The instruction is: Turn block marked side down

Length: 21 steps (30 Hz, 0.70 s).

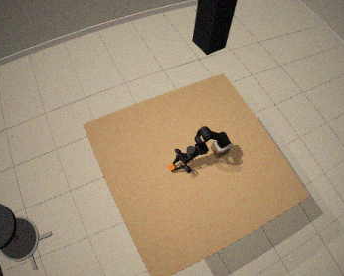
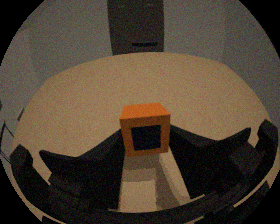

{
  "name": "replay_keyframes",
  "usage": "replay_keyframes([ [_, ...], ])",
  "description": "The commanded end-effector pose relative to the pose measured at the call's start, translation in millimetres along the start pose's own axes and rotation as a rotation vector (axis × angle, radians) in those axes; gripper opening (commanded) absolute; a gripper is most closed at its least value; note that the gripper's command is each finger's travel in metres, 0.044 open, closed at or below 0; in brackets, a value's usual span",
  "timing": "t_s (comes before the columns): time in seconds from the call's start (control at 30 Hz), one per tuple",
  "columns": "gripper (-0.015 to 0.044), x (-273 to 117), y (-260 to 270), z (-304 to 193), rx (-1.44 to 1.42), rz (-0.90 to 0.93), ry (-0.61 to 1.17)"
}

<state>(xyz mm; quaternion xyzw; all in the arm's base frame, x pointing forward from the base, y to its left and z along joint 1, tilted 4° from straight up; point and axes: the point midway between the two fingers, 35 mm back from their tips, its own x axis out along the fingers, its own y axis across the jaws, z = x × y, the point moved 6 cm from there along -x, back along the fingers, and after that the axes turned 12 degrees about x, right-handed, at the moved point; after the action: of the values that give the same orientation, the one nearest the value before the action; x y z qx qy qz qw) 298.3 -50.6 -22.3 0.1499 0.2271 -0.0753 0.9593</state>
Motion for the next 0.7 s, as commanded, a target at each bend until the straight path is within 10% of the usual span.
replay_keyframes([
  [0.0,0.0236,-0.2,-0.1,0.2,0.005,-0.002,-0.003],
  [0.27,0.0440,-0.2,-0.1,0.2,0.005,-0.002,-0.003],
  [0.67,0.0440,-0.2,-0.1,0.2,0.005,-0.002,-0.003],
])
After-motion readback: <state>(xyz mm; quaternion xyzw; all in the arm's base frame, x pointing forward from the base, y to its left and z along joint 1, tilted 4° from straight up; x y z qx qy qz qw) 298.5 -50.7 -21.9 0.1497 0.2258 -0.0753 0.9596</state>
